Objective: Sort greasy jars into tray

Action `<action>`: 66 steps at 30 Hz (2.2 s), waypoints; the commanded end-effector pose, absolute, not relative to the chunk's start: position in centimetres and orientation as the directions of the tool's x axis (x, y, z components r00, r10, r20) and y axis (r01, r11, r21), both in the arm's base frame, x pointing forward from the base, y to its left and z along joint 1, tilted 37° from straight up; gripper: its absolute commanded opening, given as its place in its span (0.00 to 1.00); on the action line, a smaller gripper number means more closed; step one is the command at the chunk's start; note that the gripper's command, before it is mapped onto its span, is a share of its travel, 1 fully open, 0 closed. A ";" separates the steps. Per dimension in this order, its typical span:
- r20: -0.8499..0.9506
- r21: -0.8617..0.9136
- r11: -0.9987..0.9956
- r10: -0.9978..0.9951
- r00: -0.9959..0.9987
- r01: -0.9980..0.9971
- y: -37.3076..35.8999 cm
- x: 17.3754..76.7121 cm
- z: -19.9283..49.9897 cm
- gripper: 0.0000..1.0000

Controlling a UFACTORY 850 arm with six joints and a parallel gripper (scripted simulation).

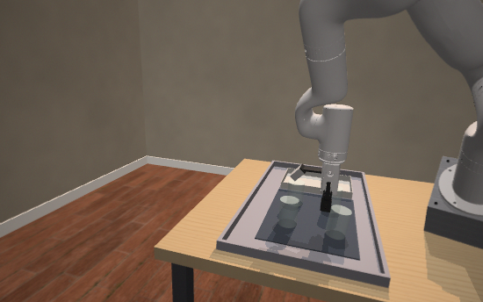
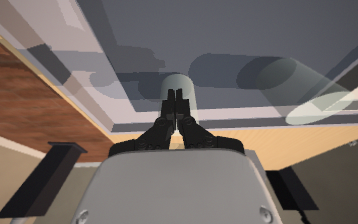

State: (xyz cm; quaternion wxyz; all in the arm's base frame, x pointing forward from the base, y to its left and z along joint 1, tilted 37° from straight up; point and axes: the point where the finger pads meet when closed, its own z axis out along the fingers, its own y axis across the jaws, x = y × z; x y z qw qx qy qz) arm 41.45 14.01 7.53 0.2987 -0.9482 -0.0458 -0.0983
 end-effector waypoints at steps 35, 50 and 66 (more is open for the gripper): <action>0.215 -0.557 -0.817 0.028 0.976 0.146 14.5 43.8 7.5 0.00; 0.215 -0.557 -0.817 0.028 0.976 0.146 14.5 43.8 7.5 0.00; 0.215 -0.557 -0.817 0.028 0.976 0.146 14.5 43.8 7.5 1.00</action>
